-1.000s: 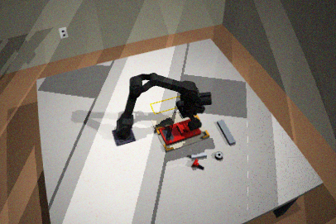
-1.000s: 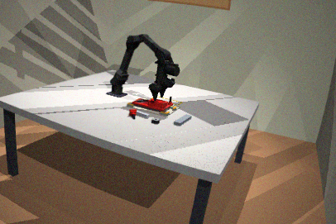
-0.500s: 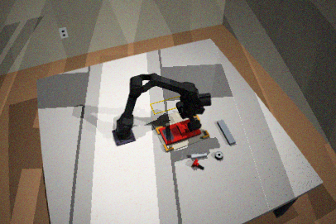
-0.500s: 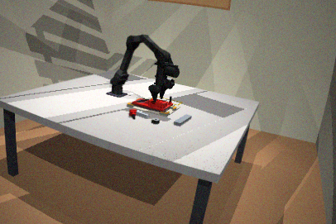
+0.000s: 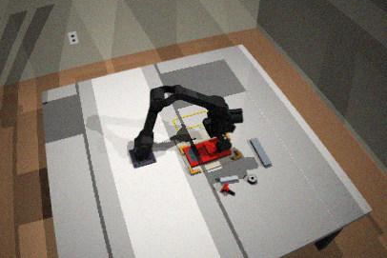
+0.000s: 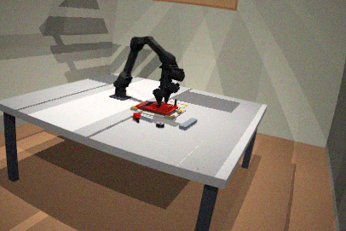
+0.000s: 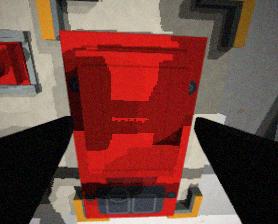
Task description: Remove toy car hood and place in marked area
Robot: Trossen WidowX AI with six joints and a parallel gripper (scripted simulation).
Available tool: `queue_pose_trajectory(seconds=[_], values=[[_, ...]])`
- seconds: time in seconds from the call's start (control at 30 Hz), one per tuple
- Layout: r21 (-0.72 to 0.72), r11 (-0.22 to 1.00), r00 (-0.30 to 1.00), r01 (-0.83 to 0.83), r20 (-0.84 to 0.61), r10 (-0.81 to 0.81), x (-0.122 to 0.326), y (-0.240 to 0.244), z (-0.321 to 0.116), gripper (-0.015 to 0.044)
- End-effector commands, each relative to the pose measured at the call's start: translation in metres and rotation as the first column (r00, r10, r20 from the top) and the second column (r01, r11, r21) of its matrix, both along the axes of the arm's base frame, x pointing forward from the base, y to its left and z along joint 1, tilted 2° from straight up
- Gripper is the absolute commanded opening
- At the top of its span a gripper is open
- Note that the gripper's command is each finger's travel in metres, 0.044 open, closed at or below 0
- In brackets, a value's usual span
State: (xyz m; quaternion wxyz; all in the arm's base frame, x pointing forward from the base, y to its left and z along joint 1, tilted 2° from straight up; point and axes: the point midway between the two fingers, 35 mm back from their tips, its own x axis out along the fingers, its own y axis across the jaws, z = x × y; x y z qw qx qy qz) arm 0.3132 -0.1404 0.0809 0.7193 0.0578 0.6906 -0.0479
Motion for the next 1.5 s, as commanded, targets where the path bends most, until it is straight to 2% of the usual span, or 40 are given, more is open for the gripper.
queue_pose_trajectory(seconds=[0.0, 0.63, 0.73, 1.07, 1.43, 1.47], values=[[0.006, 1.000, 1.000, 0.003, 0.001, -0.003, 0.0002, 0.0009, -0.0035, 0.0440], [0.006, 1.000, 1.000, 0.003, 0.001, -0.003, 0.0004, 0.0012, -0.0129, 0.0440], [0.000, 1.000, 1.000, 0.000, 0.000, 0.000, 0.0003, 0.0002, -0.0100, 0.0361], [0.000, 1.000, 1.000, 0.000, 0.000, 0.000, 0.0003, 0.0002, -0.0100, 0.0295], [0.000, 1.000, 1.000, 0.000, 0.000, 0.000, 0.0004, 0.0001, -0.0044, 0.0006], [0.000, 1.000, 1.000, 0.000, 0.000, 0.000, 0.0004, 0.0000, -0.0038, 0.0000]])
